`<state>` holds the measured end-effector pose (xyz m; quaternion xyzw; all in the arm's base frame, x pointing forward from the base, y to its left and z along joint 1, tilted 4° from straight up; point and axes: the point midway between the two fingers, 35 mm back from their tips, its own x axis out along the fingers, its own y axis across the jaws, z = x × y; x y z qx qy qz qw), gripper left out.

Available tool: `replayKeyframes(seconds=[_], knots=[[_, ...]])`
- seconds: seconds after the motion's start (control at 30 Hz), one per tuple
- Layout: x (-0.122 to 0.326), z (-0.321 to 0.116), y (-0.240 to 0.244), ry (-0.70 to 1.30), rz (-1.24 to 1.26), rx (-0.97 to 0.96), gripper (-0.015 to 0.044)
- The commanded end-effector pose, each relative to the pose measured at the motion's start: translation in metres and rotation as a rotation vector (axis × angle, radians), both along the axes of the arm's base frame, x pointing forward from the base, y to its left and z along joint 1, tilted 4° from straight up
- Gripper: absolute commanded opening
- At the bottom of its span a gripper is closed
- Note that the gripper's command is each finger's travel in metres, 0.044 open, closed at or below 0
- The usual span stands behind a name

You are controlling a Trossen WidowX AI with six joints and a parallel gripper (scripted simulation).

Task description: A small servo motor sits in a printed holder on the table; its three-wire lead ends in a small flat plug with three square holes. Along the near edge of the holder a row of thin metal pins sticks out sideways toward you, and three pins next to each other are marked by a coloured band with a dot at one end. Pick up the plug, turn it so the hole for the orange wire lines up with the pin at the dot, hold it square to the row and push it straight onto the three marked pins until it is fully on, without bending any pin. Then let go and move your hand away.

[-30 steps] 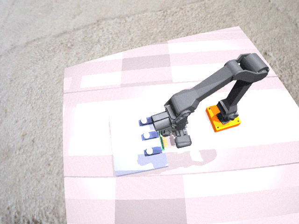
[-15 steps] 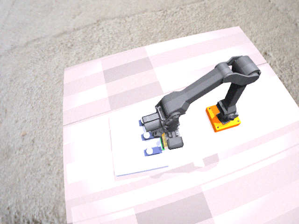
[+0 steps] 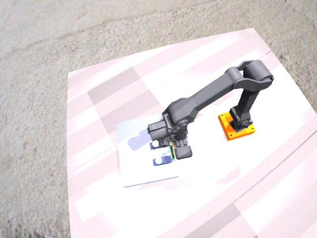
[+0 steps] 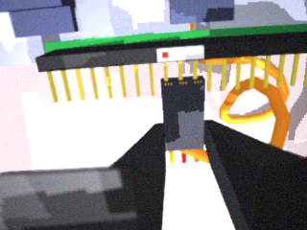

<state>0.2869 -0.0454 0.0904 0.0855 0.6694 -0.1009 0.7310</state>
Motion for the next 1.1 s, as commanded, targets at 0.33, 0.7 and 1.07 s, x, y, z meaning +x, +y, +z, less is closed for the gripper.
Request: replayKeyframes(seconds=[0.33, 0.7, 1.07], knots=[[0.009, 0.001, -0.002, 0.001, 0.003, -0.001, 0.0000], [0.009, -0.001, -0.002, 0.001, 0.003, -0.001, 0.0184], [0.004, 0.059, 0.000, 0.001, 0.003, -0.001, 0.0440]])
